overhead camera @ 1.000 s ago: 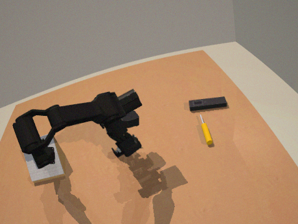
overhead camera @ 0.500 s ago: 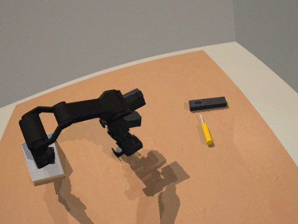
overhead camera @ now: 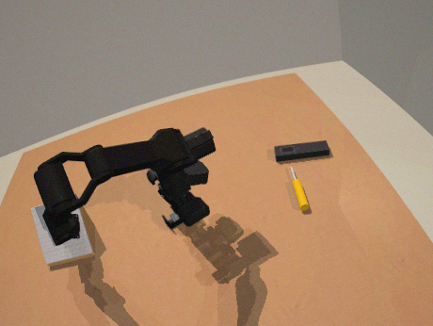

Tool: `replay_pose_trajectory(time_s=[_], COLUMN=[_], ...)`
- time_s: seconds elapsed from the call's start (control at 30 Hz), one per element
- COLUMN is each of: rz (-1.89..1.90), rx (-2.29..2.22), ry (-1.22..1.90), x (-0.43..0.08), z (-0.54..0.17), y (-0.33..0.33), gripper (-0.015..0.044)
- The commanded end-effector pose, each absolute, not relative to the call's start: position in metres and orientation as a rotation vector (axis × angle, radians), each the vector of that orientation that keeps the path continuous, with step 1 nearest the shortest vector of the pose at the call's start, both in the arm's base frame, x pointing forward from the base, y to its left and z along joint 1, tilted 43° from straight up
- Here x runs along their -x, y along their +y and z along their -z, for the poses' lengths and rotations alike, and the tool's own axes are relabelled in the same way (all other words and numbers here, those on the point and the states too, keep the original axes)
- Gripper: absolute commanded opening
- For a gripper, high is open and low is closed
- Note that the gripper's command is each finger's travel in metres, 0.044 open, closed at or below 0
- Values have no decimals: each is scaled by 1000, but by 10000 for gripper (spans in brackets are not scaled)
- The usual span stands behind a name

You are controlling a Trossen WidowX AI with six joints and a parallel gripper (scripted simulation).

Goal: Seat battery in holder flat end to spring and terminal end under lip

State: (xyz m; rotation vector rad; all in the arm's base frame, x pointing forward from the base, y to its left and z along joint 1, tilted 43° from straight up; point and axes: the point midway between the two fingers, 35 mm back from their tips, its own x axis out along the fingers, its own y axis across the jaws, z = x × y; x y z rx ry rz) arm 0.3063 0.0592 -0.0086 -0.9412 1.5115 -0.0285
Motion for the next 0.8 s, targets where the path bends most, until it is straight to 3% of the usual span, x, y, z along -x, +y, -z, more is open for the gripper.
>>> replay_pose_trajectory(time_s=[0.0,0.77], rz=[37,37], rx=[943,941], ry=[1523,1528], x=[-307,-316], z=[10,12], y=[58,64], gripper=[61,61])
